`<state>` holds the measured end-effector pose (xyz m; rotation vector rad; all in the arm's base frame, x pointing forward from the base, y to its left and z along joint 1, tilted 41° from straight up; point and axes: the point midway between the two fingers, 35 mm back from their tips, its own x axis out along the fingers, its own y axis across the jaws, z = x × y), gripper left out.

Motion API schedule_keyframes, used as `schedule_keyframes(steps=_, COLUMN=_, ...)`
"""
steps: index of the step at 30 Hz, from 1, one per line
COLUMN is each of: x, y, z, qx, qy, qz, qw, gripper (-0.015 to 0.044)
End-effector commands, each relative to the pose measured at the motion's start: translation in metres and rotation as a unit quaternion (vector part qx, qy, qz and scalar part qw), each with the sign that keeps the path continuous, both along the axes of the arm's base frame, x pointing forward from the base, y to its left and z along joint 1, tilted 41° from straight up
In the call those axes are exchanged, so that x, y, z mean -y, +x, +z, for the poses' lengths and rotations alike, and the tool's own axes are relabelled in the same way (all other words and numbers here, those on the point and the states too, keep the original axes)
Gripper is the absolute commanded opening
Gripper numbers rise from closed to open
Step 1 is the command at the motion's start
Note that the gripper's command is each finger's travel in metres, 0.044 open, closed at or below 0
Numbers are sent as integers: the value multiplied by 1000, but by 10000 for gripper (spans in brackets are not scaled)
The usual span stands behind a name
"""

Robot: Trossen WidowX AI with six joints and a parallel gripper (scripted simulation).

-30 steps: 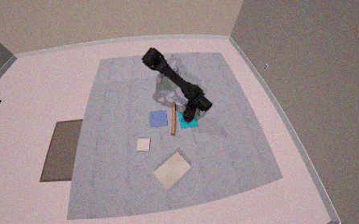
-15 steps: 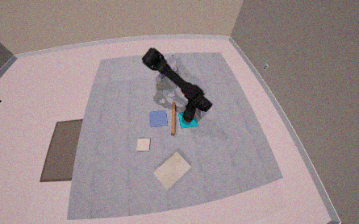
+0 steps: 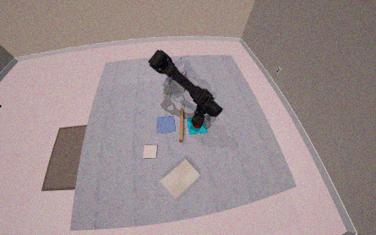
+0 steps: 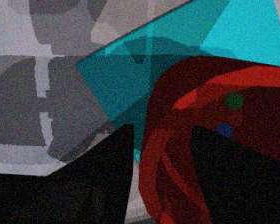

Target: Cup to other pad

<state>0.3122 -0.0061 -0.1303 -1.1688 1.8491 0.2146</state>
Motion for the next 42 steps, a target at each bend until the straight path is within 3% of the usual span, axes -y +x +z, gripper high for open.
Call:
schedule_keyframes(steps=1, x=-5, y=2, z=5, qx=2, qy=1, qz=-1, qw=1000, gripper=128)
schedule_keyframes(steps=26, x=-31, y=4, z=39, qx=1, qy=0, qz=3, qw=1000, gripper=128)
schedule_keyframes(steps=38, x=-34, y=6, z=41, qx=-1, qy=-2, qz=5, qw=1000, gripper=440)
schedule_keyframes(steps=42, x=-47, y=9, z=56, qx=0, qy=0, qz=4, qw=1000, gripper=440)
